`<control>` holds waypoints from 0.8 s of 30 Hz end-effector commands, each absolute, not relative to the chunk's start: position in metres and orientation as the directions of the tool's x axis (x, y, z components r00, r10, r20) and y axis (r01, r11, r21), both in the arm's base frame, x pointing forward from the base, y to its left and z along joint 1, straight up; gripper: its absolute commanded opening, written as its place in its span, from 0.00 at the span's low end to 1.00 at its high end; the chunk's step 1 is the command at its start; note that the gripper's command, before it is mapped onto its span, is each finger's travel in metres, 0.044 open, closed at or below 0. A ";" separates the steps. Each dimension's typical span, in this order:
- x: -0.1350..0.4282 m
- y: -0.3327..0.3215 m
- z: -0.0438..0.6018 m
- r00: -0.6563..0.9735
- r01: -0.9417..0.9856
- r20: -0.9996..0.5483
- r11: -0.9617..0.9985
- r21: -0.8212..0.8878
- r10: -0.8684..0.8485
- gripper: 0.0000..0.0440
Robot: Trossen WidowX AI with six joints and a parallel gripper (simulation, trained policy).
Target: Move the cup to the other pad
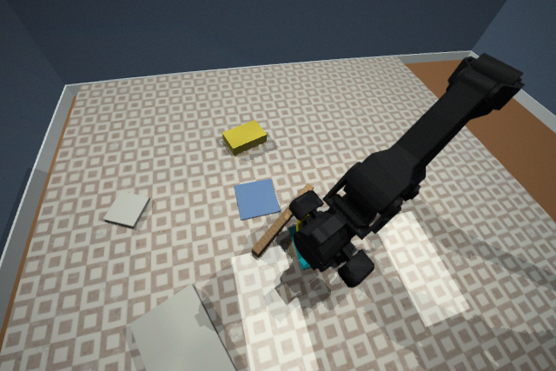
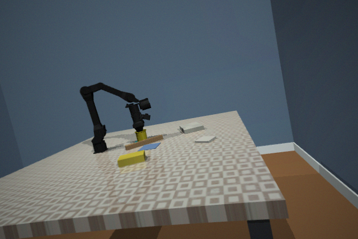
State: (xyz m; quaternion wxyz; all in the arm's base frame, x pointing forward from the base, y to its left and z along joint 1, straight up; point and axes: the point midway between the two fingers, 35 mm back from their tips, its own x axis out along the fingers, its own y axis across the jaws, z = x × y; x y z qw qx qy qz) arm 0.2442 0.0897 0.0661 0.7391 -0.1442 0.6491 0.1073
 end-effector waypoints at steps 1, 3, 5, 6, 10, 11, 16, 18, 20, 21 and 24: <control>0.245 0.091 0.073 0.162 -0.337 -0.987 0.940 -0.055 0.000 0.38; 0.244 0.091 0.075 0.169 -0.339 -0.986 0.940 -0.047 0.011 0.39; 0.243 0.091 0.078 0.176 -0.339 -0.984 0.940 -0.040 0.022 0.40; 0.242 0.091 0.079 0.180 -0.340 -0.983 0.940 -0.036 0.028 0.41; 0.240 0.092 0.085 0.197 -0.340 -0.979 0.940 -0.023 0.048 0.44; 0.239 0.092 0.087 0.202 -0.340 -0.978 0.940 -0.019 0.053 0.45; 0.236 0.092 0.096 0.224 -0.334 -0.971 0.942 -0.002 0.077 0.51; 0.235 0.092 0.100 0.234 -0.331 -0.968 0.944 0.004 0.086 0.54; 0.234 0.092 0.104 0.245 -0.327 -0.965 0.945 0.010 0.095 0.57; 0.234 0.092 0.107 0.252 -0.326 -0.963 0.945 0.012 0.099 0.58; 0.233 0.092 0.114 0.272 -0.321 -0.956 0.947 0.019 0.111 0.61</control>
